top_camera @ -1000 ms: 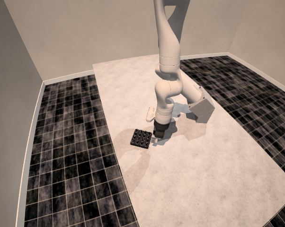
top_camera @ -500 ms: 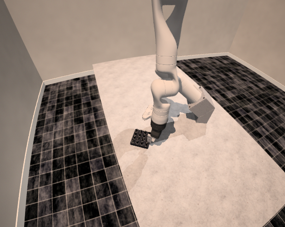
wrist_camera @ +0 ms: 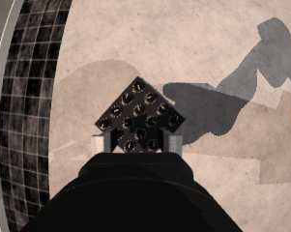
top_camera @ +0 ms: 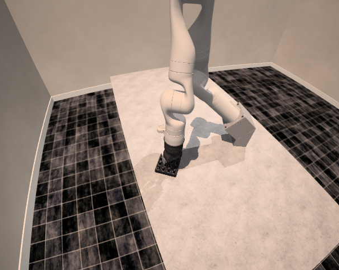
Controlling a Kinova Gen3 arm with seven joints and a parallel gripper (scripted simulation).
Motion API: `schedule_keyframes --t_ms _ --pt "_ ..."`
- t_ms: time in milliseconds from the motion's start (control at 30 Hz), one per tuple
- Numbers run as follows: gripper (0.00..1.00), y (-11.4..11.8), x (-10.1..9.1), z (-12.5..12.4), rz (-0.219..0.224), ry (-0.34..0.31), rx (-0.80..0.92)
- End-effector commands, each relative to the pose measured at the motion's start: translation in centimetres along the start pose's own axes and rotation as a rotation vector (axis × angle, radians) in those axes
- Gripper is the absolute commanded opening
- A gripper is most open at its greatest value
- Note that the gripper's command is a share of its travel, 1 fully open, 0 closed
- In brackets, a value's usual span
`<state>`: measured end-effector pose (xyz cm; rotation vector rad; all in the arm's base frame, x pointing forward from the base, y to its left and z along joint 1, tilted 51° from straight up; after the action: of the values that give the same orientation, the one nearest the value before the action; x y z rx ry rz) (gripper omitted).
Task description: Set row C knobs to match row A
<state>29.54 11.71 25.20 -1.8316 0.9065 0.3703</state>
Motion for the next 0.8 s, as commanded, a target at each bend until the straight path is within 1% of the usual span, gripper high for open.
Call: schedule_keyframes --t_ms 0,167,233,300,433,533,633,667,767 --pt "1.0 -0.8 -0.3 -0.6 0.005 -0.006 0.156" --pt "1.0 -1.8 -0.6 -1.8 0.01 -0.01 0.389" --pt "1.0 -1.8 -0.6 -1.8 0.01 -0.01 0.389" --pt "1.0 -2.5 -0.7 -2.4 0.014 -0.014 0.522" --pt "1.0 -3.3 -0.9 -3.2 0.019 -0.02 0.694" --pt "1.0 -3.5 -0.9 -3.4 0.021 -0.023 0.749" --pt "1.0 -3.5 -0.9 -3.6 0.019 -0.02 0.741" --pt "0.46 -3.5 -0.9 -3.5 0.02 -0.021 0.739" --pt "0.46 -3.5 -0.9 -3.5 0.02 -0.021 0.738"
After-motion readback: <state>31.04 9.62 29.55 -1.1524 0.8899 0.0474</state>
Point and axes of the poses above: the point where the finger pads meet when closed, its own x axis out along the fingers, its own y axis across the jaws, z = x × y, the point moved 9 cm from there along -x, back along the fingers, and after that the axes turned 1 degree about -x, right-handed, at the moved point
